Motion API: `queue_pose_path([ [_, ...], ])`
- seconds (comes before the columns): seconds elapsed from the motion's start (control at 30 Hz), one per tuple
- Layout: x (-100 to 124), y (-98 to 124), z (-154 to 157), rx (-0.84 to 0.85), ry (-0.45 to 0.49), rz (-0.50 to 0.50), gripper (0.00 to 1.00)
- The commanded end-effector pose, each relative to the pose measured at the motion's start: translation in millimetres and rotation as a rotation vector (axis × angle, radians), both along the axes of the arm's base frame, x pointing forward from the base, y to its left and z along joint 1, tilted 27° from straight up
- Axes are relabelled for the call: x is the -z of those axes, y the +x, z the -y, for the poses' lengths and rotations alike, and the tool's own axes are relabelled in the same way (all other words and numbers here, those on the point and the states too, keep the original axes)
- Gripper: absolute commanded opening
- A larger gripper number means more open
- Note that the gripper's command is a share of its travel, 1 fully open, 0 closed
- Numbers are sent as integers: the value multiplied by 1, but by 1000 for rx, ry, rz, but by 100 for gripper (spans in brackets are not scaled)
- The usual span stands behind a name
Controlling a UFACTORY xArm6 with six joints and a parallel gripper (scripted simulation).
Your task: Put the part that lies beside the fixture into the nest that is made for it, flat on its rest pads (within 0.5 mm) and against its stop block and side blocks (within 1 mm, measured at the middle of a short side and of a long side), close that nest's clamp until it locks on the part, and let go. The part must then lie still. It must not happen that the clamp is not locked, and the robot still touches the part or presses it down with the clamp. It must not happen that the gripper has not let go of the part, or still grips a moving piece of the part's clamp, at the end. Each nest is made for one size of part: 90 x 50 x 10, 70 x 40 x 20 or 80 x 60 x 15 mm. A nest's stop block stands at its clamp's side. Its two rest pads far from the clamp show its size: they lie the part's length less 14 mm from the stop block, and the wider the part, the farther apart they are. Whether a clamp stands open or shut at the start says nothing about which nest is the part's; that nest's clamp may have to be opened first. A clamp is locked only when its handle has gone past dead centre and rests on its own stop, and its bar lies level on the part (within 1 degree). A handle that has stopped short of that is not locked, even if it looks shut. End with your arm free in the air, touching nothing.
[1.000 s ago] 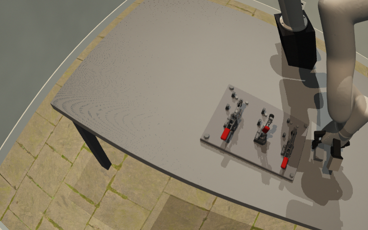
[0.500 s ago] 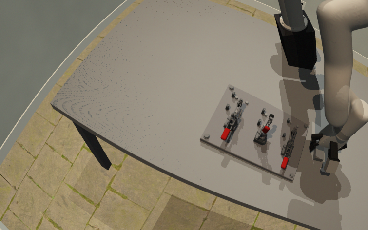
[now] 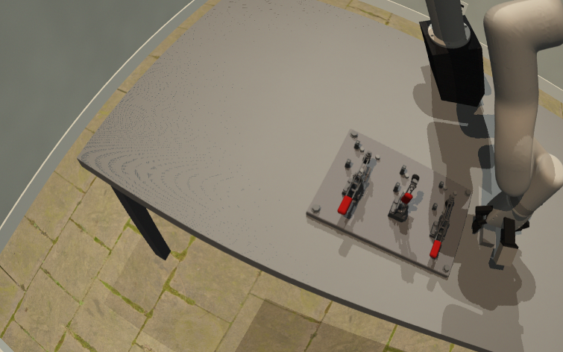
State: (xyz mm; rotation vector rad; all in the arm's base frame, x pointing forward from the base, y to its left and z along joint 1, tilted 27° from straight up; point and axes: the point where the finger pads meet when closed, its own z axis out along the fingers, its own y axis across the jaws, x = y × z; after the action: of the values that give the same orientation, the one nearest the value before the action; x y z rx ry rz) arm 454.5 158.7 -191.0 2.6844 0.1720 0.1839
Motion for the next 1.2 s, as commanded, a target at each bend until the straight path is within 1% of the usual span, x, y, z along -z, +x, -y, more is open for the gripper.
queue_pose_path([
  [0.0,-1,1,-1,-1,2,3,100],
  [0.17,-1,1,-1,-1,2,3,100],
  [0.2,-1,1,-1,-1,2,3,0],
  [1.17,-1,1,-1,-1,2,3,0],
])
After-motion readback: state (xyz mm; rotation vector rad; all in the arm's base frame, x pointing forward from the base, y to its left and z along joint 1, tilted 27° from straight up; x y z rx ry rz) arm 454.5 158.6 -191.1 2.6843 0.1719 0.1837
